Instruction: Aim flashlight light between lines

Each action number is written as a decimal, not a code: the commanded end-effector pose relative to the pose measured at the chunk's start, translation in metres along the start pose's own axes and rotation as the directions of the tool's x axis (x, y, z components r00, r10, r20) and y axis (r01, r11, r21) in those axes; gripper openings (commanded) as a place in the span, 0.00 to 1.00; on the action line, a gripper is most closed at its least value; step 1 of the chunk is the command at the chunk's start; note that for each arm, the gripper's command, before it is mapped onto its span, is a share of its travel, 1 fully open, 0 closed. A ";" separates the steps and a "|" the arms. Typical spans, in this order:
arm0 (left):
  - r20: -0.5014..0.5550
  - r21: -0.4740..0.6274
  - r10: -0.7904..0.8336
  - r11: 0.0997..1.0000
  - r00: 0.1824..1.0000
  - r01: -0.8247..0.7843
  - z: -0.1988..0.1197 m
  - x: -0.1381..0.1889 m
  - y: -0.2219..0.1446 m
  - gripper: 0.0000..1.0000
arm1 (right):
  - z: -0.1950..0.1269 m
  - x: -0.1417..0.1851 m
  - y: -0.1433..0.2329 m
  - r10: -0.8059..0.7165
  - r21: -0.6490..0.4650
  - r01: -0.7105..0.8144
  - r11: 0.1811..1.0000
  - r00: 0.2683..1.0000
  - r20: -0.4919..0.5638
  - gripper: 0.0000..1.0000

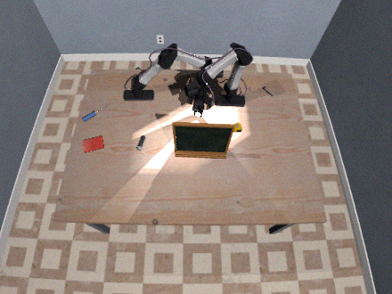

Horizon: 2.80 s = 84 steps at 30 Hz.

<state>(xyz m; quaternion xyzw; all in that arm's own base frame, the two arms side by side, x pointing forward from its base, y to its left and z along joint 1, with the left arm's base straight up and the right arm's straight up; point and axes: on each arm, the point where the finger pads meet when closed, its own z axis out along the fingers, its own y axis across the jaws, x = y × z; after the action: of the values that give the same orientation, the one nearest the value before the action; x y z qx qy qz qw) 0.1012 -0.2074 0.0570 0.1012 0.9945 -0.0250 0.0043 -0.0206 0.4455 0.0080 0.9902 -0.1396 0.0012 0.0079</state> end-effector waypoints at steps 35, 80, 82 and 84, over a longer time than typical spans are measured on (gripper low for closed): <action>0.548 0.468 -0.119 0.864 0.828 -0.185 -0.197 -0.110 -0.051 1.00 | -0.077 -0.002 -0.005 -0.011 0.039 0.010 0.999 1.000 0.009 1.00; 0.991 0.055 -0.058 0.998 0.123 0.034 -0.322 -0.239 0.176 1.00 | -0.111 0.012 -0.013 0.046 0.104 -0.049 0.993 0.998 0.031 1.00; 0.994 0.028 -0.033 0.998 0.100 0.055 -0.326 -0.241 0.188 1.00 | -0.110 0.005 -0.008 0.029 0.092 -0.032 0.995 0.999 0.034 1.00; 0.994 0.028 -0.033 0.998 0.100 0.055 -0.326 -0.241 0.188 1.00 | -0.110 0.005 -0.008 0.029 0.092 -0.032 0.995 0.999 0.034 1.00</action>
<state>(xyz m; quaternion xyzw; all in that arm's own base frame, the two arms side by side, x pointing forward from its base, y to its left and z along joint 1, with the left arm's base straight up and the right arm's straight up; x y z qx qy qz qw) 0.3727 -0.0581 0.3722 0.0116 0.7525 -0.0919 0.6521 -0.0082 0.4511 0.0952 0.9866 -0.1631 -0.0021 -0.0111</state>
